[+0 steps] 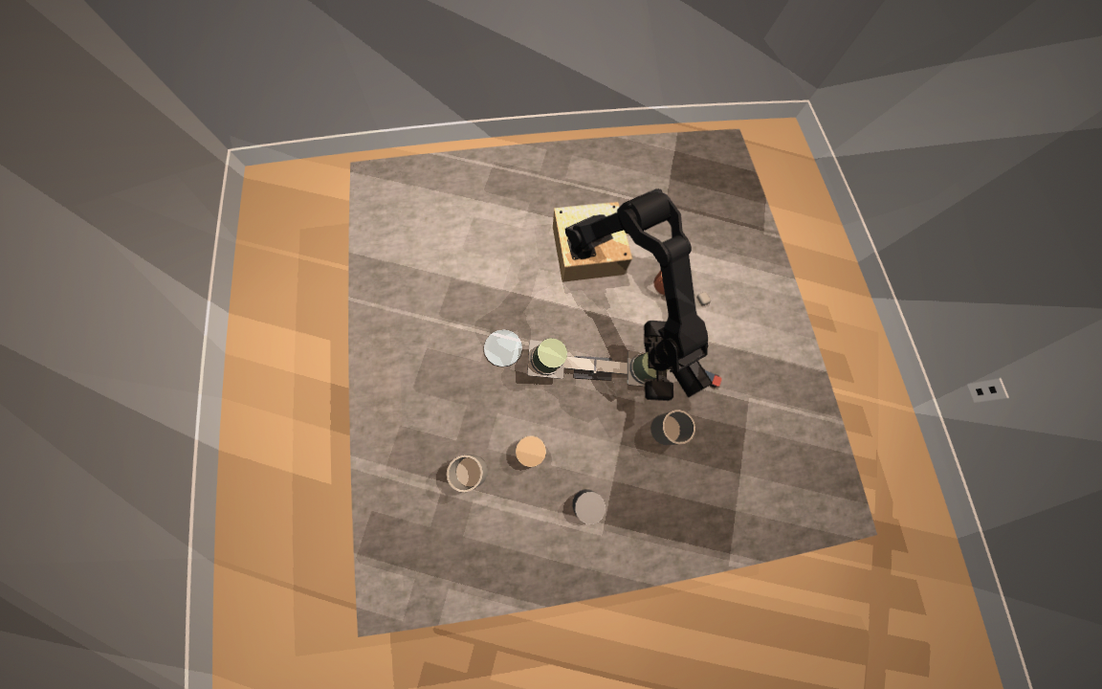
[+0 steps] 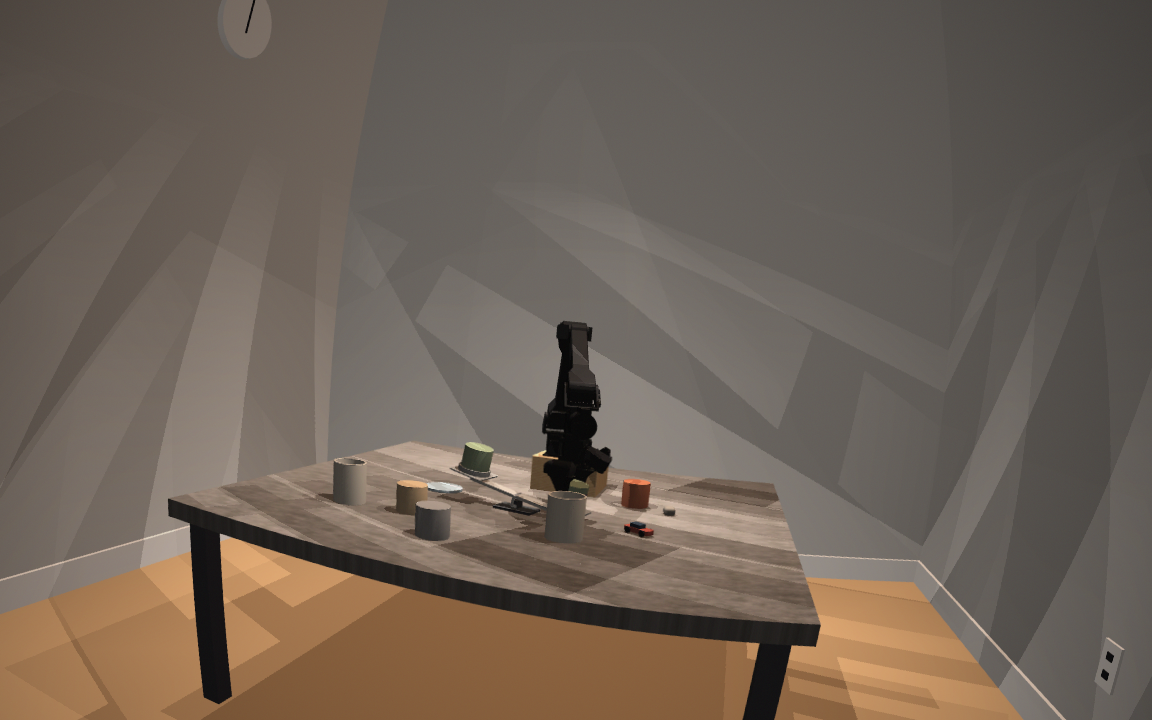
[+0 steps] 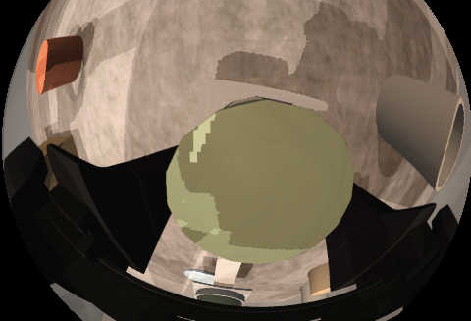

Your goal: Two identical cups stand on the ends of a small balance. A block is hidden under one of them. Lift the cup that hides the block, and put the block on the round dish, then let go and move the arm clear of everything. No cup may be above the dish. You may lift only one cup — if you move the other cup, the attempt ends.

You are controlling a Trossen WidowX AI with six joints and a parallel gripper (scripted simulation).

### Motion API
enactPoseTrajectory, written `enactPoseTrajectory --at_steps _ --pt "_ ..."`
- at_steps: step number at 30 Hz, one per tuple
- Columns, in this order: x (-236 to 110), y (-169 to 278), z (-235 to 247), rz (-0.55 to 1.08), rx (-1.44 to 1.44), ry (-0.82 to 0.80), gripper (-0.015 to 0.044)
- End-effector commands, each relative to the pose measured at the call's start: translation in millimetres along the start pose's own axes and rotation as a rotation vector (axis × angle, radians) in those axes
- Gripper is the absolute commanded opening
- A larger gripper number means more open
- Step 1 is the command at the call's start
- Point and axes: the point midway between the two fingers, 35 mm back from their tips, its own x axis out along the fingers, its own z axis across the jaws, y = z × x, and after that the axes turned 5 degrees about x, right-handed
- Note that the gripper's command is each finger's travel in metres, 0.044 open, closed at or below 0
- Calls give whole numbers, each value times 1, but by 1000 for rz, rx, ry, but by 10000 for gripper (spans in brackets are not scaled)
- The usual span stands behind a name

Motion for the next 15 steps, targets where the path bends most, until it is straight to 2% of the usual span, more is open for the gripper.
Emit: enactPoseTrajectory --at_steps 1,5,15 --pt "2 0 1 -2 -4 -4 328" --pt "2 0 1 -2 -4 -4 301" --pt "-6 -1 0 -2 -4 -4 39"
